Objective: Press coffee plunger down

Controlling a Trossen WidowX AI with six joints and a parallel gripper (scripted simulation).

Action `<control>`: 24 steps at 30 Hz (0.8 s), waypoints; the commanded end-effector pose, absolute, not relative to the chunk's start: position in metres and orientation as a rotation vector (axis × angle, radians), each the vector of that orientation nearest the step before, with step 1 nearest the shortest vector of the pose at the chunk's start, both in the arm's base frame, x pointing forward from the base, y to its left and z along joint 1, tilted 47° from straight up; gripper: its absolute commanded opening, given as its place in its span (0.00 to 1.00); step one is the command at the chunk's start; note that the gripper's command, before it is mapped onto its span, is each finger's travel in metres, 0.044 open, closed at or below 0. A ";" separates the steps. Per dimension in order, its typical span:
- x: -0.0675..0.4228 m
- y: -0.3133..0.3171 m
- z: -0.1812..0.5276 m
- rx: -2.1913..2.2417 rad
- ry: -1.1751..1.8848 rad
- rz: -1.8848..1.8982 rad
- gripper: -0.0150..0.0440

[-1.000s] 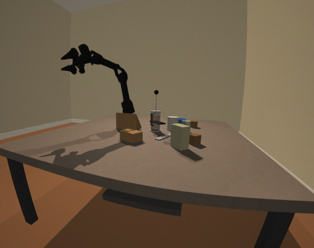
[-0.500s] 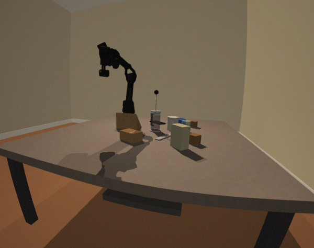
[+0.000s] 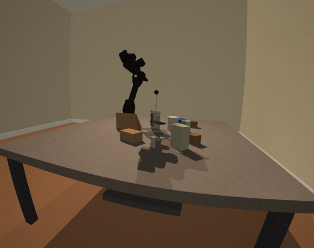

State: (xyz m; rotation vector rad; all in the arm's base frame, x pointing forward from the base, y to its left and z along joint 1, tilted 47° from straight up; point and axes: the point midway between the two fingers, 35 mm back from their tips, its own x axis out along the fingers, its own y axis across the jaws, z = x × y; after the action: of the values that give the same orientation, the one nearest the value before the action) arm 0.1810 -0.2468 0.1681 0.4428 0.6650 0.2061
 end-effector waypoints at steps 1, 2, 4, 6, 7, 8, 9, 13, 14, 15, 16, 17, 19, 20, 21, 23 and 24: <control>0.204 -0.203 0.198 0.754 0.574 0.261 1.00; 0.205 -0.201 0.199 0.767 0.570 0.266 1.00; 0.205 -0.198 0.196 0.767 0.570 0.266 1.00; 0.204 -0.192 0.190 0.767 0.570 0.266 1.00; 0.204 -0.188 0.186 0.767 0.570 0.266 1.00; 0.203 -0.183 0.180 0.767 0.570 0.266 1.00; 0.202 -0.177 0.175 0.767 0.570 0.266 1.00; 0.200 -0.158 0.158 0.765 0.567 0.271 1.00; 0.200 -0.157 0.158 0.765 0.567 0.273 1.00; 0.200 -0.157 0.158 0.765 0.566 0.274 1.00; 0.200 -0.157 0.158 0.765 0.566 0.274 1.00; 0.200 -0.157 0.158 0.765 0.566 0.274 1.00; 0.201 -0.157 0.157 0.764 0.567 0.274 1.00; 0.202 -0.157 0.157 0.764 0.567 0.274 1.00; 0.203 -0.156 0.156 0.764 0.568 0.273 1.00; 0.206 -0.155 0.155 0.764 0.569 0.272 1.00; 0.207 -0.154 0.154 0.763 0.570 0.272 1.00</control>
State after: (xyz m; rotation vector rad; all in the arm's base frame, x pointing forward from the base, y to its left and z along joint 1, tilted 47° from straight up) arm 0.2038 -0.1577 0.1561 0.7596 0.5718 0.2720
